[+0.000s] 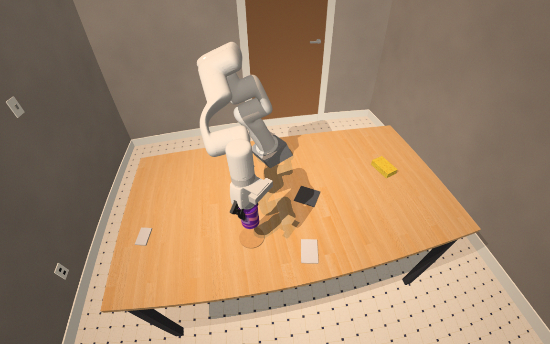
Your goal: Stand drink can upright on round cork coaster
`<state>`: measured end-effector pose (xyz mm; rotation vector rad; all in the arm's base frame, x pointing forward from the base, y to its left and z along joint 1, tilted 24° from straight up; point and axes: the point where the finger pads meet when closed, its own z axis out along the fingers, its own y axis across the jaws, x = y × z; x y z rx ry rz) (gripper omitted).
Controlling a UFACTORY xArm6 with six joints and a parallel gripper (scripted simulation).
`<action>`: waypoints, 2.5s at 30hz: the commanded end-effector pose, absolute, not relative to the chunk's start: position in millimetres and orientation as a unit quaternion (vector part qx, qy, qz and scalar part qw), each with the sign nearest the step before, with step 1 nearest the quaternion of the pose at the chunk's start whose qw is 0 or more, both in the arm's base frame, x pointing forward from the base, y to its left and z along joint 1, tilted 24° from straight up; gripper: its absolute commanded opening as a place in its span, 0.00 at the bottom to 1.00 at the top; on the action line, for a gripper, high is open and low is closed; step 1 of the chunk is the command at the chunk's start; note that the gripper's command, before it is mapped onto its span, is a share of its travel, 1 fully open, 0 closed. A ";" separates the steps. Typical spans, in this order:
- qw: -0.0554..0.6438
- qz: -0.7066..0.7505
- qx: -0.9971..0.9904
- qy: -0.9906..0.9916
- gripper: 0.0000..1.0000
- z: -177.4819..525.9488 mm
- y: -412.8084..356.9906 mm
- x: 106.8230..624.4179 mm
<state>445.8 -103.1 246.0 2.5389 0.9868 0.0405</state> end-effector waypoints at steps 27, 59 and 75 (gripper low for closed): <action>0.209 0.017 0.911 0.354 0.00 172.5 -138.0 462.1; 0.208 0.017 0.911 0.354 1.00 159.2 -143.1 464.5; 0.208 0.017 0.911 0.354 1.00 159.2 -143.1 464.5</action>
